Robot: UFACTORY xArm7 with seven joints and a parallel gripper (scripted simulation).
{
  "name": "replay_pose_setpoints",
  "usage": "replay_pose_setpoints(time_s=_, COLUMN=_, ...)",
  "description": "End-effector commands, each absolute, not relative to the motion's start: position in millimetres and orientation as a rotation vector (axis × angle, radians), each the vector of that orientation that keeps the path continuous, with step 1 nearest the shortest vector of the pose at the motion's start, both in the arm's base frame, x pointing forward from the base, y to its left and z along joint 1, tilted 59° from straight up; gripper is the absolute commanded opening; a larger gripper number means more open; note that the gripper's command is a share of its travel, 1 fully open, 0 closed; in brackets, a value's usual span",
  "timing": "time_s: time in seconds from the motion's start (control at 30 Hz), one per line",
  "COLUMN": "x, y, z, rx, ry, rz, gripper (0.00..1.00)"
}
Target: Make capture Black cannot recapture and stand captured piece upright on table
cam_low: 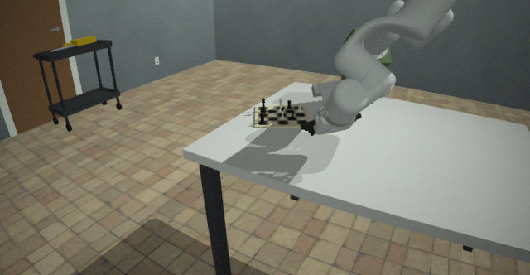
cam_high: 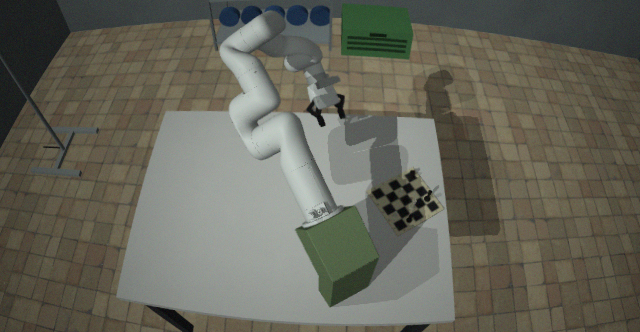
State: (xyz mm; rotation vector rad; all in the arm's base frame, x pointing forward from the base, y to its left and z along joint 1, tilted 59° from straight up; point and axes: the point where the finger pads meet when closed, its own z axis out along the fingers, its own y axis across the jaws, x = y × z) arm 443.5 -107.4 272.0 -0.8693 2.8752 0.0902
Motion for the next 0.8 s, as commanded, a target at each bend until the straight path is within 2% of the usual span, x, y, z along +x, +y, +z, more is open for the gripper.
replay_pose_setpoints(time_s=0.0, x=456.3, y=-130.6, z=259.6, rx=-0.662, ry=2.921, rz=0.09, gripper=1.0)
replay_pose_setpoints(time_s=0.77, x=457.9, y=-135.3, z=256.7, rx=-0.621, ry=2.928, rz=0.091, gripper=1.0)
